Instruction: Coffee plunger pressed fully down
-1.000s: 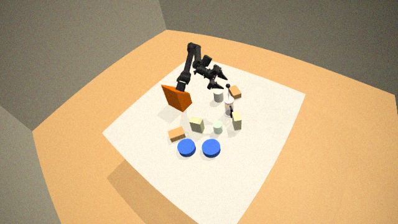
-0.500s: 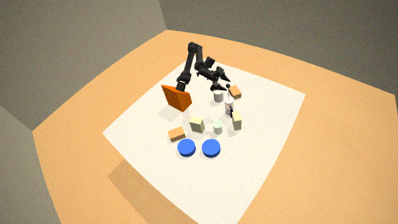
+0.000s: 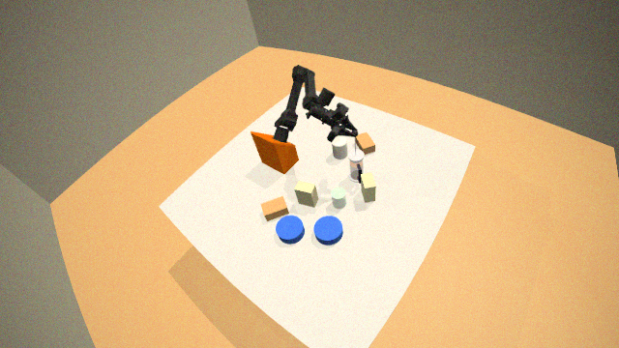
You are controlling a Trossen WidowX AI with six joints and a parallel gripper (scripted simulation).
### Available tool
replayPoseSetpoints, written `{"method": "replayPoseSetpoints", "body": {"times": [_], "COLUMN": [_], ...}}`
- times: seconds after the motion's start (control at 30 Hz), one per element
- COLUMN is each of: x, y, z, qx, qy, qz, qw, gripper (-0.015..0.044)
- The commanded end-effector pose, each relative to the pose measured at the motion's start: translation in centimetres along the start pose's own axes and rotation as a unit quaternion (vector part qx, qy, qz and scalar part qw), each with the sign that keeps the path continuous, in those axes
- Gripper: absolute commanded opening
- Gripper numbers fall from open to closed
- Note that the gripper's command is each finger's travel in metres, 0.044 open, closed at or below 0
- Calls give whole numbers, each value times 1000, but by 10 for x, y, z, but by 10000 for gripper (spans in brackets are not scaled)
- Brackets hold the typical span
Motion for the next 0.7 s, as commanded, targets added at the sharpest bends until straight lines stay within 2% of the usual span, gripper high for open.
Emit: {"method": "replayPoseSetpoints", "body": {"times": [0.0,0.67], "x": [0,1], "y": [-1,17], "z": [0,-16], "qx": [-1,0], "qy": [1,2], "qz": [-1,0], "qw": [1000,1000], "gripper": [128,128]}}
Point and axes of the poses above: the point midway between the two fingers, 35 mm back from their tips, its own z axis back along the fingers, its own x axis across the jaws, y = z × x, the point moved 9 cm from there along z, back along the fingers, and after that the axes turned 14 degrees about z, right-handed, at the moved point
